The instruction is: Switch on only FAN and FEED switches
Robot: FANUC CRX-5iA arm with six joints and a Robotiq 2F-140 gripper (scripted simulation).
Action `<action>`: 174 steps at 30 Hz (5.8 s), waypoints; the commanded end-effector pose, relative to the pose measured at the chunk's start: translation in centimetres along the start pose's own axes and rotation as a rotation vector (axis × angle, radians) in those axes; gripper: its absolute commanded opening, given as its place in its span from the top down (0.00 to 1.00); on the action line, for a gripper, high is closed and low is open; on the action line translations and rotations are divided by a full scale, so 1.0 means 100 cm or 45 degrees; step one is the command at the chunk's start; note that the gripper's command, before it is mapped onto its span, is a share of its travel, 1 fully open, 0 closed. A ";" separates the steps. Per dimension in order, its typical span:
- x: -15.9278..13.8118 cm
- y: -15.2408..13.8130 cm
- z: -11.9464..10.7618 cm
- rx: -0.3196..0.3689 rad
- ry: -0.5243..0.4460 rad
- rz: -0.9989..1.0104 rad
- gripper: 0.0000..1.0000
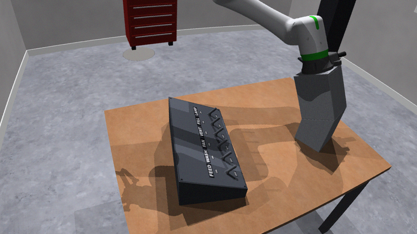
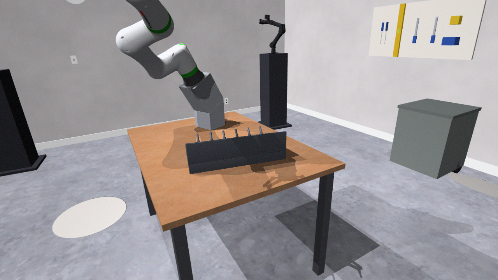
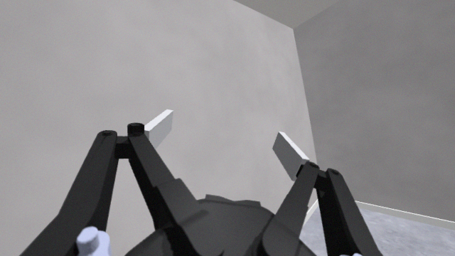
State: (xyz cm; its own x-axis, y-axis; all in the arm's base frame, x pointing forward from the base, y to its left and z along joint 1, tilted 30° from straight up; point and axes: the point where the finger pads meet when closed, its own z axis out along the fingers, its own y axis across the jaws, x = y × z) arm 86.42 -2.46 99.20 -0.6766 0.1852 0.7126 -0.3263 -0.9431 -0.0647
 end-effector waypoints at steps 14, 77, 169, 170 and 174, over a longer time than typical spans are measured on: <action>0.001 0.000 0.000 0.000 0.001 0.000 0.00; -0.294 -0.224 -0.199 0.124 -0.753 0.288 0.00; -0.485 -0.088 -1.061 0.219 -2.030 -0.599 0.00; -0.485 -0.088 -1.061 0.219 -2.030 -0.599 0.00; -0.478 -0.055 -1.082 0.217 -2.046 -0.680 0.00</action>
State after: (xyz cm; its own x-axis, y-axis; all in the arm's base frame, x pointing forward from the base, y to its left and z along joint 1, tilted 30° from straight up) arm 51.83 25.60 -9.22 0.7956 0.1035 0.5969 -0.1460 -0.9235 0.3548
